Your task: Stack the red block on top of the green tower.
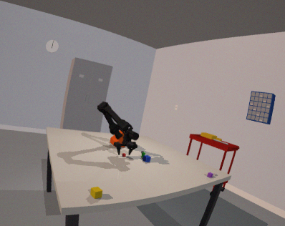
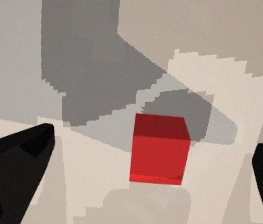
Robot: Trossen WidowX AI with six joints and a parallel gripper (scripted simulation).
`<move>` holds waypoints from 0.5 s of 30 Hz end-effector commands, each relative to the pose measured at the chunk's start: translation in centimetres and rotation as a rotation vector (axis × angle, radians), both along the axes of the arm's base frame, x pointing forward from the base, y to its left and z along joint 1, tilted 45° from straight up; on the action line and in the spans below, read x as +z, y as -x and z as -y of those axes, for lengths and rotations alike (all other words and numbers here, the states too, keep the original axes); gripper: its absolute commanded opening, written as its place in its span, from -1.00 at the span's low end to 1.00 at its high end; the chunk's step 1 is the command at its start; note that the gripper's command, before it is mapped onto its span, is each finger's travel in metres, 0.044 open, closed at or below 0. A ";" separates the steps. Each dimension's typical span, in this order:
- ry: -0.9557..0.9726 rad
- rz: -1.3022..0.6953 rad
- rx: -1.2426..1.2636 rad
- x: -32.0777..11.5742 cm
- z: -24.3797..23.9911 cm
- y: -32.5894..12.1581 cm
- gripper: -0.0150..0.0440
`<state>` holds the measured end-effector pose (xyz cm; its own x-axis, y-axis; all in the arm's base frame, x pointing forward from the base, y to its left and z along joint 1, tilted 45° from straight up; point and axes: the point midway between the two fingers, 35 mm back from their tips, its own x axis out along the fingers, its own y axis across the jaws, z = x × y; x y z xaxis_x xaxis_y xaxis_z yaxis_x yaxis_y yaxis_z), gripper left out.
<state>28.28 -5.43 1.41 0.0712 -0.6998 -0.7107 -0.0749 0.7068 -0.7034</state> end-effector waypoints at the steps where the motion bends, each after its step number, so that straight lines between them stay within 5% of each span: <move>1: 0.004 -0.006 0.004 -0.1 0.0 0.0 1.00; 4: 0.000 -0.001 0.000 0.0 0.0 0.0 1.00; 15: 0.000 -0.001 0.000 0.0 0.0 0.0 0.02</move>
<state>28.27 -5.44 1.39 0.0706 -0.7006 -0.7101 -0.0759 0.7060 -0.7041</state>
